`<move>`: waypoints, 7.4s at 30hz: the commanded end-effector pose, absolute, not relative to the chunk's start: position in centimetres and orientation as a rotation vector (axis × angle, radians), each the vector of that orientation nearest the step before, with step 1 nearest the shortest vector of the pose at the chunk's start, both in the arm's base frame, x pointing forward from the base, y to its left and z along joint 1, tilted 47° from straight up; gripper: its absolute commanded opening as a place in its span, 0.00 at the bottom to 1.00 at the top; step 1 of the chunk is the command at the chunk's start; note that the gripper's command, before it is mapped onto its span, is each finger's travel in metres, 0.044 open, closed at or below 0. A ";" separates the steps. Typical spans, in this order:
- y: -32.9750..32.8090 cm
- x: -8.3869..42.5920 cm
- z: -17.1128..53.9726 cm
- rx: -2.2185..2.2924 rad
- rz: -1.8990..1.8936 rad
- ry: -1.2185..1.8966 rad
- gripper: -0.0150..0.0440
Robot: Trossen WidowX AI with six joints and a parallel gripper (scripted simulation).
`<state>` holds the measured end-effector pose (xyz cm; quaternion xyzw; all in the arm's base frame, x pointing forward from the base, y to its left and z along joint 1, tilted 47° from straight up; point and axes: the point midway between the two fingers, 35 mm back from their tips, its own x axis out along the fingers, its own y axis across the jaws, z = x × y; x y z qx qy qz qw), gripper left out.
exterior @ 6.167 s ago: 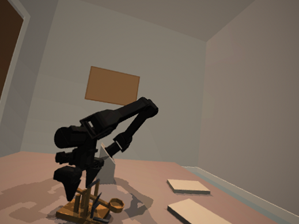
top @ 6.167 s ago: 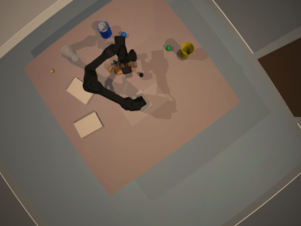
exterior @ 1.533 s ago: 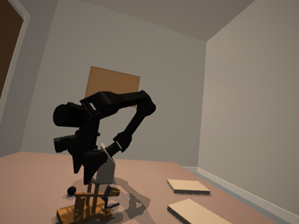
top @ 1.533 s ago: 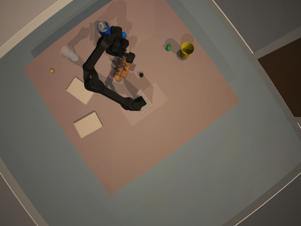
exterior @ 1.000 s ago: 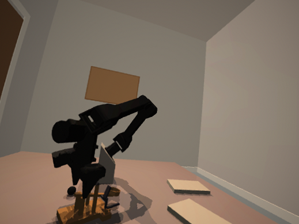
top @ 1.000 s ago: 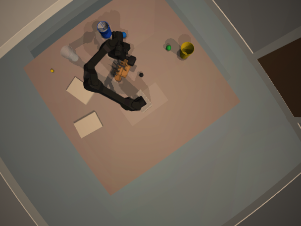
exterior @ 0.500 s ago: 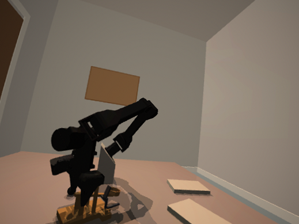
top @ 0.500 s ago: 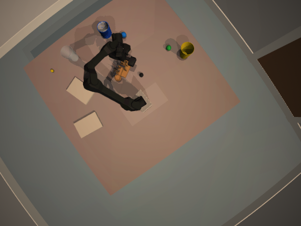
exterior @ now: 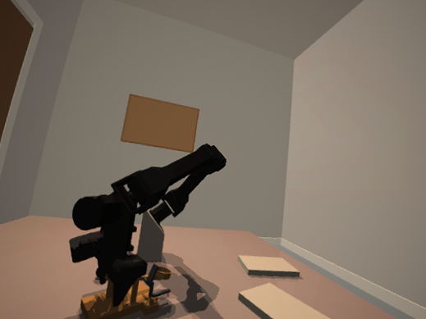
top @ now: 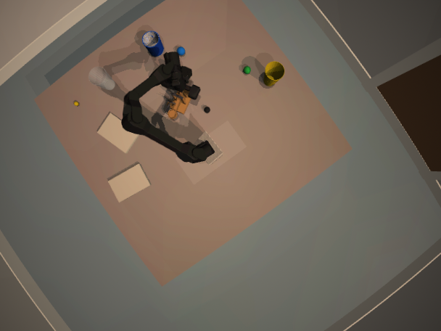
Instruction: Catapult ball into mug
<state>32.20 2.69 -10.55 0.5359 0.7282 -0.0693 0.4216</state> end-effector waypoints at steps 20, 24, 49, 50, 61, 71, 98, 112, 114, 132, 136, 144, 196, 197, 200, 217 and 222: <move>2.0 32.3 -9.9 1.341 -0.175 1.824 0.35; -0.8 32.5 -7.2 1.341 -0.177 1.826 0.25; 0.0 33.5 -6.8 0.807 0.468 1.638 0.25; 0.0 33.6 -6.8 0.781 0.495 1.625 0.25; 0.9 34.2 -6.2 0.691 0.589 1.579 0.25; 2.0 34.1 -7.3 0.691 0.589 1.579 0.25; 4.3 33.7 -9.2 0.685 0.597 1.591 0.39; 1.3 34.3 -6.6 0.681 0.590 1.592 1.00; -1.3 34.5 -4.1 0.681 0.590 1.593 1.00; 0.7 33.9 -5.8 0.692 0.589 1.579 1.00; 0.7 33.9 -5.9 0.692 0.589 1.579 1.00; 1.6 33.9 -6.8 0.691 0.588 1.579 1.00; 0.8 34.1 -5.9 0.688 0.590 1.580 0.25; 0.9 34.1 -6.0 0.688 0.590 1.580 0.25; 1.2 34.1 -6.3 0.688 0.590 1.580 0.25; 3.3 34.0 -8.2 0.690 0.589 1.579 0.25; 3.9 33.9 -8.7 0.691 0.590 1.579 0.25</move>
